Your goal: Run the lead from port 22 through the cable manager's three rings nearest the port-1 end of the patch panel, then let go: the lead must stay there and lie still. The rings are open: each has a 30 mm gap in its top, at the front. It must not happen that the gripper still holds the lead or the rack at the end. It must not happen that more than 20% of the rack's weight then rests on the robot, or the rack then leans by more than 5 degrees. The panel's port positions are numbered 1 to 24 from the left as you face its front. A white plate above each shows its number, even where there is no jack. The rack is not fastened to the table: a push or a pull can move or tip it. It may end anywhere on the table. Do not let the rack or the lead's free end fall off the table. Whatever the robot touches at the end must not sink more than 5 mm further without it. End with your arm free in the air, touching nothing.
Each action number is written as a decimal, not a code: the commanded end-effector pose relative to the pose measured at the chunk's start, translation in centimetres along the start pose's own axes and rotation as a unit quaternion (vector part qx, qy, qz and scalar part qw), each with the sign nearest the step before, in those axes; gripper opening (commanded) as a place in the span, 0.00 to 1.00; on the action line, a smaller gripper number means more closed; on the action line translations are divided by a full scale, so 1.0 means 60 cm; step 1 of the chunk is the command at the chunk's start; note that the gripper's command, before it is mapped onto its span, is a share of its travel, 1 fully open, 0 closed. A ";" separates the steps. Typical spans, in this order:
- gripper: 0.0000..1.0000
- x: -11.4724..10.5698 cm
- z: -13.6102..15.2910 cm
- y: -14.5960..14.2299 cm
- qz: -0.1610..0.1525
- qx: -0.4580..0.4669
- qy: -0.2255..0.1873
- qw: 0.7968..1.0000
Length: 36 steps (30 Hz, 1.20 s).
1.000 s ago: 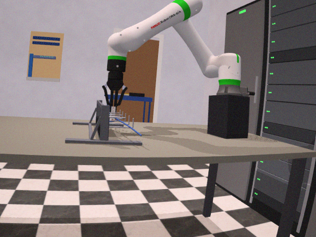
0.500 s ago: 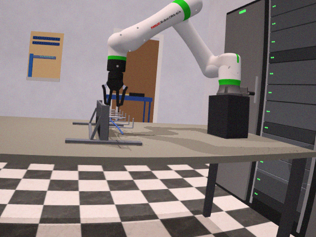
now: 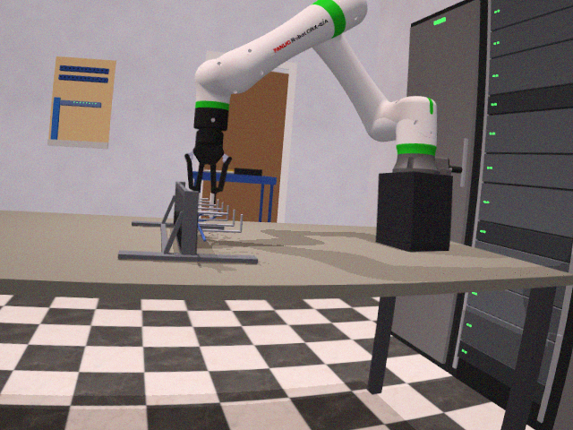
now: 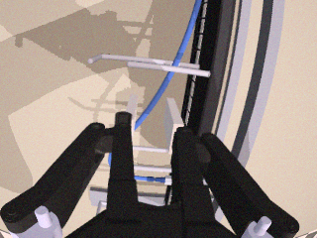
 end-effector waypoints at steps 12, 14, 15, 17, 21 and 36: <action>0.20 0.000 0.000 0.001 0.000 0.000 0.000 1.000; 0.20 -0.001 0.000 0.001 0.000 0.000 0.000 1.000; 0.20 -0.001 0.000 0.001 0.000 0.000 0.000 1.000; 0.20 -0.003 0.000 0.001 0.000 0.000 0.000 1.000; 0.20 -0.006 0.000 0.001 0.000 0.000 0.000 1.000; 0.20 -0.068 0.000 0.000 0.000 0.000 0.000 1.000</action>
Point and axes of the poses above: the point where the finger pads meet when closed, its own x axis out along the fingers, its own y axis across the jaws, z = x × y, the point moved 6 cm from there along -x, back along the fingers, and after that the axes turned 4 degrees about x, right-handed, at the moved point
